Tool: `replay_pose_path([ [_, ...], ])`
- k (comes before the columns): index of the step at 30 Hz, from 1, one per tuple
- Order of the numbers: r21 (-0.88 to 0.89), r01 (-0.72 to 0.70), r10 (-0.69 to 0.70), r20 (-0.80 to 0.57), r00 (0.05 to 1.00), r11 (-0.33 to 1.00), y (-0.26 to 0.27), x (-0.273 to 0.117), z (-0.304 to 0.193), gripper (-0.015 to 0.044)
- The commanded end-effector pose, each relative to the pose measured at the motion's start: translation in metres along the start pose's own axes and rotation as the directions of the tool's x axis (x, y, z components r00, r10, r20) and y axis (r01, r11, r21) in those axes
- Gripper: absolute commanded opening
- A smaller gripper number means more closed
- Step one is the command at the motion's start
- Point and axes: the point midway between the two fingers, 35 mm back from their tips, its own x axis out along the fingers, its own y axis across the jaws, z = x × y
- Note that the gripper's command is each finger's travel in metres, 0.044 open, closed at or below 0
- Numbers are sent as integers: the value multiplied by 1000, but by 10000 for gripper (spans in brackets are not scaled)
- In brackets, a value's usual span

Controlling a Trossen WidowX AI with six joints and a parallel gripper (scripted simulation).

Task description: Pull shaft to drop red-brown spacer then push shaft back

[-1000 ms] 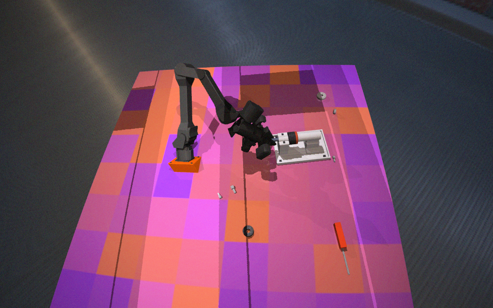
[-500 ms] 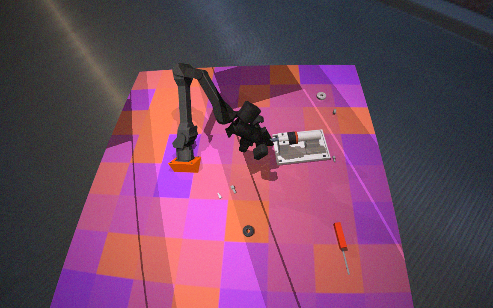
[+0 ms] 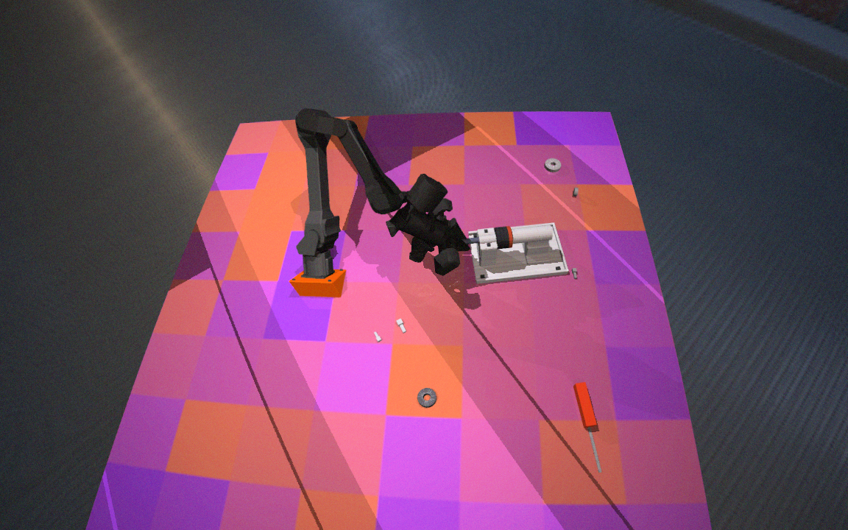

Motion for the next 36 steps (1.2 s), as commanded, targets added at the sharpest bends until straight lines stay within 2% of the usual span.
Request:
replay_pose_path([
  [1,-4,2,-2,1,1000,1000,0,0,1,0],
  [36,-4,2,-2,1,1000,1000,0,-3,3,0],
])
